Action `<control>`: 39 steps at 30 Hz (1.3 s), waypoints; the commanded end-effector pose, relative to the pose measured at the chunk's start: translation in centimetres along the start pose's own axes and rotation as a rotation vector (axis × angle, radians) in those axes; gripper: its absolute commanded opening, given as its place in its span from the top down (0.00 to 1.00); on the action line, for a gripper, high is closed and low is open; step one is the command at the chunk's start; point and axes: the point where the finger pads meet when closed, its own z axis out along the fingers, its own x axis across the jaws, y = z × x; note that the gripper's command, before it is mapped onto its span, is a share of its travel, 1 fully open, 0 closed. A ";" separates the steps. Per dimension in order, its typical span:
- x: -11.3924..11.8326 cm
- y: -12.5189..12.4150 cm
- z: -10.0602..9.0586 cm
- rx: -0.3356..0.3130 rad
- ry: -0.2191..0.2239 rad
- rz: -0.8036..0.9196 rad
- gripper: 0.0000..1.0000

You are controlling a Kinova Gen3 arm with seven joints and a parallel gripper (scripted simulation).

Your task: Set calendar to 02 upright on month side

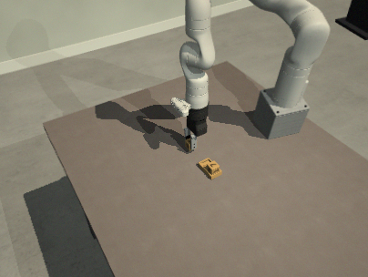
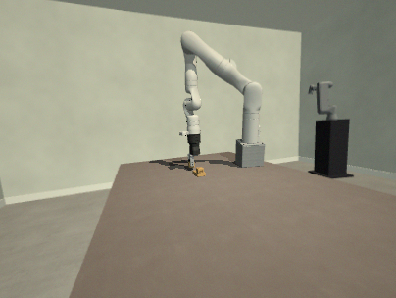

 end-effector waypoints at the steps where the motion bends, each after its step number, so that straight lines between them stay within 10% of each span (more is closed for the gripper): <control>1: -0.7 -0.2 0.9 -0.001 -0.005 -0.011 0.40; 39: -0.7 -0.2 1.3 0.001 -0.004 -0.011 0.40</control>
